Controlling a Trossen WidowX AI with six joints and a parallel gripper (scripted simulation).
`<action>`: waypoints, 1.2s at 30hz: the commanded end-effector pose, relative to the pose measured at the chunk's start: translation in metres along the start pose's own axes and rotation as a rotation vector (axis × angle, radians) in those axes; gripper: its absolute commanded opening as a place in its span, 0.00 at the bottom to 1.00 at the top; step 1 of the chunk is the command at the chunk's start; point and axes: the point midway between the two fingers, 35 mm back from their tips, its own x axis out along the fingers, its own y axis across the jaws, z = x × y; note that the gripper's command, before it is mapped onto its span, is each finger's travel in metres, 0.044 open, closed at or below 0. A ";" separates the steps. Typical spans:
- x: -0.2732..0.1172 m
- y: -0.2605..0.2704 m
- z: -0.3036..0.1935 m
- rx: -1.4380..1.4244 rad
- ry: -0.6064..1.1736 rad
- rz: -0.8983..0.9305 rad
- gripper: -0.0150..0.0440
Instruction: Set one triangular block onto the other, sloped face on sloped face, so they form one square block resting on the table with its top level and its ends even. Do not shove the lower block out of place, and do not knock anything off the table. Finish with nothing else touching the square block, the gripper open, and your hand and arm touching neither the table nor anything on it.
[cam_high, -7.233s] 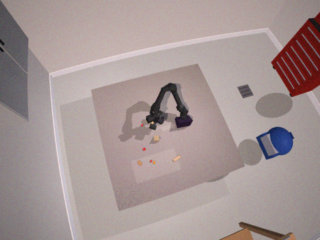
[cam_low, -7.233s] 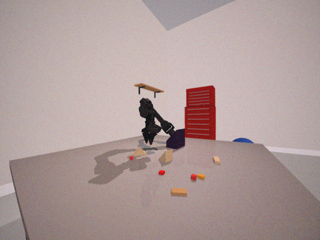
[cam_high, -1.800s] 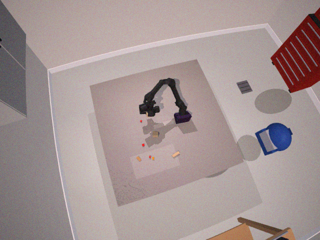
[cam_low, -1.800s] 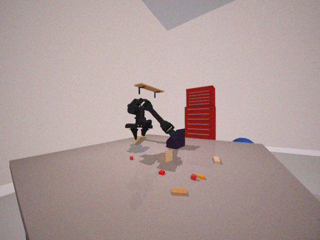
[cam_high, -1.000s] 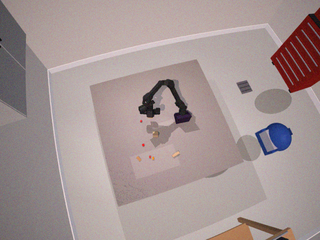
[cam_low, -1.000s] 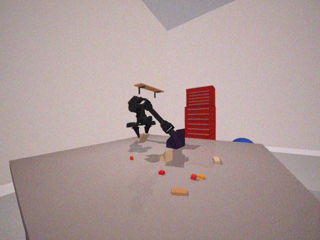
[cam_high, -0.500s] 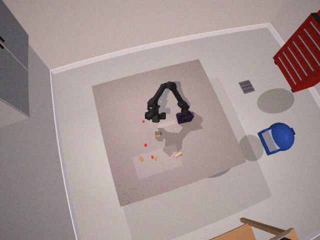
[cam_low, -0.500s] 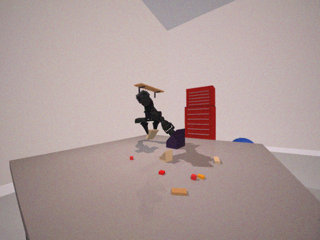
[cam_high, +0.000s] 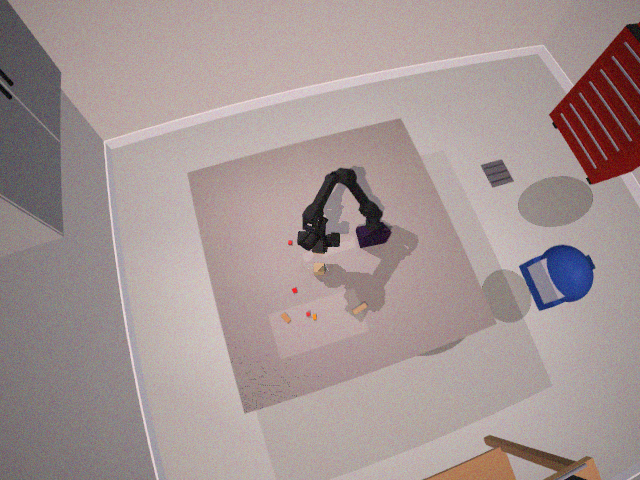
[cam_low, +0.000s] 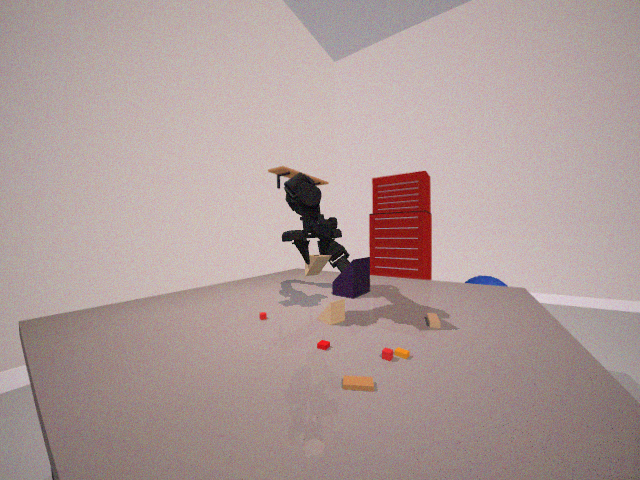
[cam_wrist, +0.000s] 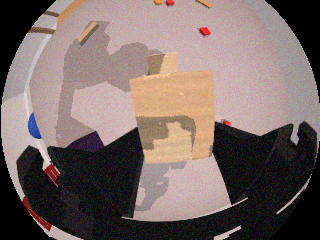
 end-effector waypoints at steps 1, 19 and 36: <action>0.015 0.000 0.007 0.003 -0.001 0.003 0.25; 0.071 0.004 0.023 0.004 0.000 0.001 0.25; 0.099 0.002 0.028 0.005 0.005 0.008 0.25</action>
